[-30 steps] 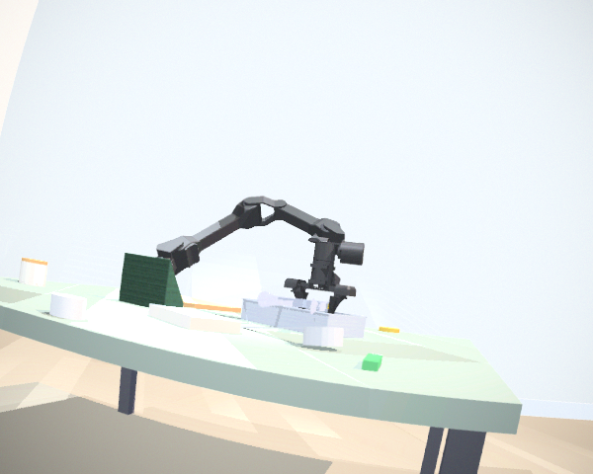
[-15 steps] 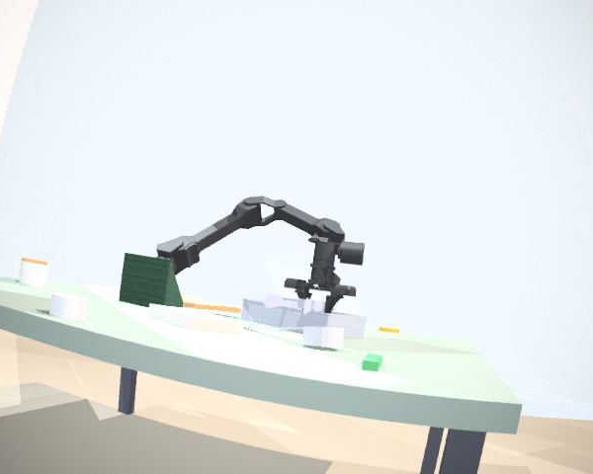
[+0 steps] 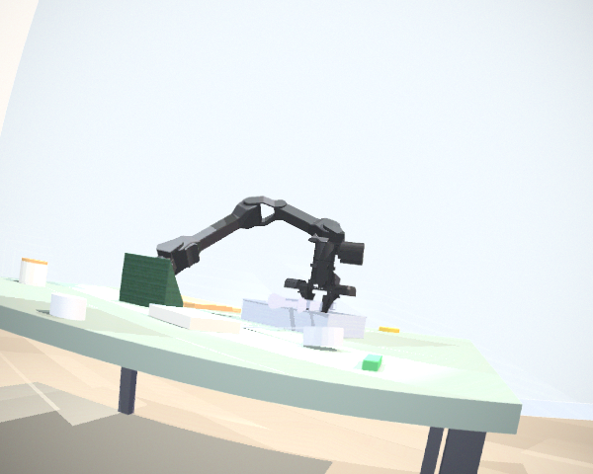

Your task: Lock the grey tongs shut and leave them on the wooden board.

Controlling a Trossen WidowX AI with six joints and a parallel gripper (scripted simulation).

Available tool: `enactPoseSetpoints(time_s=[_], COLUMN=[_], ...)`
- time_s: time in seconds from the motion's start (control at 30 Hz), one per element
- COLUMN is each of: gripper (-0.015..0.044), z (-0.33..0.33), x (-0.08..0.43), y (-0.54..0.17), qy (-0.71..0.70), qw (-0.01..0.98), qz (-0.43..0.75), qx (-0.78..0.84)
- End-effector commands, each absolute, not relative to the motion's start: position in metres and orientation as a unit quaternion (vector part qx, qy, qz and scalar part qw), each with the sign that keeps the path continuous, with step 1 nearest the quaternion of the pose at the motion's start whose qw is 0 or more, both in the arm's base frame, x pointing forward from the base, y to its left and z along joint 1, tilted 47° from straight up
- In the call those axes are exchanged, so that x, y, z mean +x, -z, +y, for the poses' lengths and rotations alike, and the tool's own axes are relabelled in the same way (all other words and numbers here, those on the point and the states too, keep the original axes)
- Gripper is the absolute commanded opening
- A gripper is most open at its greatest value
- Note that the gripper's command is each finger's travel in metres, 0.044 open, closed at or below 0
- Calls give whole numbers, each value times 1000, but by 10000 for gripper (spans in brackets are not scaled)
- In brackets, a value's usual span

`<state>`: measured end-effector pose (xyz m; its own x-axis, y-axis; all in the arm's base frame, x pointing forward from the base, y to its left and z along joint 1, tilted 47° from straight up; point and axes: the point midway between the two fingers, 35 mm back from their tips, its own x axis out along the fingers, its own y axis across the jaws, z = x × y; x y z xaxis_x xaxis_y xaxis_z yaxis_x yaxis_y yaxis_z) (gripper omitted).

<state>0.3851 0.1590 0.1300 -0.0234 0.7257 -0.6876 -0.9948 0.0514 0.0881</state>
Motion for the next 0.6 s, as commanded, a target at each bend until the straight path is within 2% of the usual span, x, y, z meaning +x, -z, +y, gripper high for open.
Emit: enactPoseSetpoints(time_s=[0.0, 0.57], gripper=[127, 14], z=[159, 159], x=[385, 385], y=[-130, -130], qy=[-651, -651], qw=[661, 661], qz=[297, 297], qx=[-227, -227])
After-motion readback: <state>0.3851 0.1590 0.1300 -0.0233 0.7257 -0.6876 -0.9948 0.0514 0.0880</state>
